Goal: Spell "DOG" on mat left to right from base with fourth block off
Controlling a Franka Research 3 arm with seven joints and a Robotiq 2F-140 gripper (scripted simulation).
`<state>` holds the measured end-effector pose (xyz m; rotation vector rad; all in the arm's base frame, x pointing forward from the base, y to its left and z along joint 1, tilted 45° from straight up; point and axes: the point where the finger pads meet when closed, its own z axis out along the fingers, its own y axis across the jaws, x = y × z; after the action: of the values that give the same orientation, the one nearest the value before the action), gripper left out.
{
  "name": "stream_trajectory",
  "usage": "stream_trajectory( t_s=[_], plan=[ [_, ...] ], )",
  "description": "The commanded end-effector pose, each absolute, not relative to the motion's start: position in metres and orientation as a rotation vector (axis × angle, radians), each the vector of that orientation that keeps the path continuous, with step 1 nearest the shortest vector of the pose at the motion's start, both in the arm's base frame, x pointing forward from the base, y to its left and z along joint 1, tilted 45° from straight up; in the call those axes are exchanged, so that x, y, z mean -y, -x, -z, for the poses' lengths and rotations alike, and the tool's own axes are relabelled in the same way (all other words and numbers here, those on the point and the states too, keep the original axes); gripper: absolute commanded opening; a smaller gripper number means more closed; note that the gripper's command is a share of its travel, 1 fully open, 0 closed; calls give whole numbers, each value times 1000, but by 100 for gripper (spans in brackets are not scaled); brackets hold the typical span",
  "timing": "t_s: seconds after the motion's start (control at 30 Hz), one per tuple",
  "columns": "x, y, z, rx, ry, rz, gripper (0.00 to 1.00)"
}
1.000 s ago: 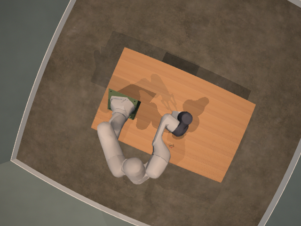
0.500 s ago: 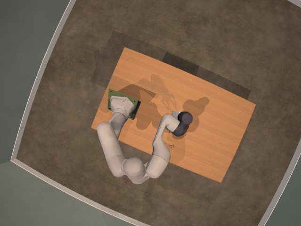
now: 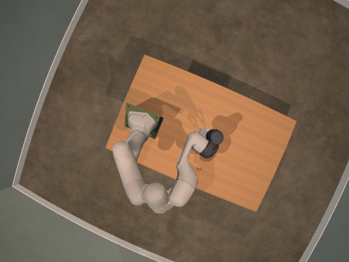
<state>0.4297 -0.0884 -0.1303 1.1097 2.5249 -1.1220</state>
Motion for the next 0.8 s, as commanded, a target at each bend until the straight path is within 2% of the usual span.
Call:
stream_trajectory(
  t_s=[0.0, 0.77],
  plan=[
    [88, -431, 131, -2522, -1112, 1118, 25],
    [90, -430, 132, -2522, -1112, 1118, 25]
  ],
)
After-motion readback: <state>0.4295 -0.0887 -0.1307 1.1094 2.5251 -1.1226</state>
